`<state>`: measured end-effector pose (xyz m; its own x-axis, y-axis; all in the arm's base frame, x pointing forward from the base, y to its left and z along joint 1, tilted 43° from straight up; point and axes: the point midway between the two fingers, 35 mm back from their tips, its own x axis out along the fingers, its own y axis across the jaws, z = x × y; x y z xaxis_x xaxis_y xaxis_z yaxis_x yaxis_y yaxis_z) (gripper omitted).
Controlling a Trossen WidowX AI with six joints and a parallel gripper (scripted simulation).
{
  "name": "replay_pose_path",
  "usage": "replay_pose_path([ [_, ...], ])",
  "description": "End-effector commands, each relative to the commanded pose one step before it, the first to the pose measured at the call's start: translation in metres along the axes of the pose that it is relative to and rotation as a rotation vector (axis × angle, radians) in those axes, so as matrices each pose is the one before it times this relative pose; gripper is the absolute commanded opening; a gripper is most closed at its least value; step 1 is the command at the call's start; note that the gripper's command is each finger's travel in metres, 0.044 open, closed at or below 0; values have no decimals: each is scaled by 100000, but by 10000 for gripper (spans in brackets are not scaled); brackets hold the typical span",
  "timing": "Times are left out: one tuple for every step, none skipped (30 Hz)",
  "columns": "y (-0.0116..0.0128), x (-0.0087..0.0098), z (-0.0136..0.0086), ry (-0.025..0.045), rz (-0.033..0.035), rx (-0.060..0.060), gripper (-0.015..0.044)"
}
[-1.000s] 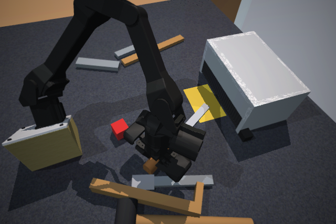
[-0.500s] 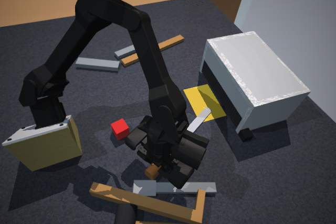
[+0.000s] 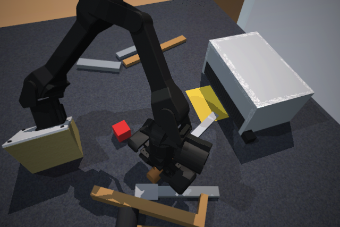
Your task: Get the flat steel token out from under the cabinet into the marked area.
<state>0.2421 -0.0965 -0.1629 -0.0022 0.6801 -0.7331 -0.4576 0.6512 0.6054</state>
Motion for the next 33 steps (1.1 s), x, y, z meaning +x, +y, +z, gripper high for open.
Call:
replay_pose_path([
  [-434,-273,-175,392,-1381,3565,0],
  [-1,0,1,0,0,765,0],
  [-2,0,1,0,0,765,0],
  [-2,0,1,0,0,765,0],
  [-2,0,1,0,0,765,0],
  [-2,0,1,0,0,765,0],
  [-2,0,1,0,0,766,0],
  [-2,0,1,0,0,766,0],
  [-3,0,2,0,0,766,0],
  [-3,0,2,0,0,766,0],
  [5,0,28,-1,0,-37,0],
  [10,0,57,-3,0,-75,0],
  [15,-1,80,-4,0,-106,0],
  [19,-1,104,-5,1,-138,0],
  [25,0,130,-6,2,-172,0],
  [30,0,157,-8,4,-207,0],
  [35,0,176,-9,6,-234,0],
  [34,1,165,-9,7,38,0],
  [41,2,181,-10,10,56,0],
  [44,2,186,-11,12,57,0],
  [45,3,186,-11,14,57,0],
  [47,3,182,-11,16,171,0],
  [50,4,184,-12,18,173,0],
  [39,4,145,-10,16,270,0],
  [25,2,90,-6,10,168,0],
  [18,63,-173,-66,257,74,26],
  [60,141,-296,-122,544,181,53],
  [48,87,-86,-32,271,23,79],
  [5,-1,28,27,-21,-50,105],
  [0,0,0,0,0,0,131],
  [0,0,0,0,0,0,158],
  [2,-5,10,-32,0,-5,184],
  [0,0,0,0,0,0,200],
])
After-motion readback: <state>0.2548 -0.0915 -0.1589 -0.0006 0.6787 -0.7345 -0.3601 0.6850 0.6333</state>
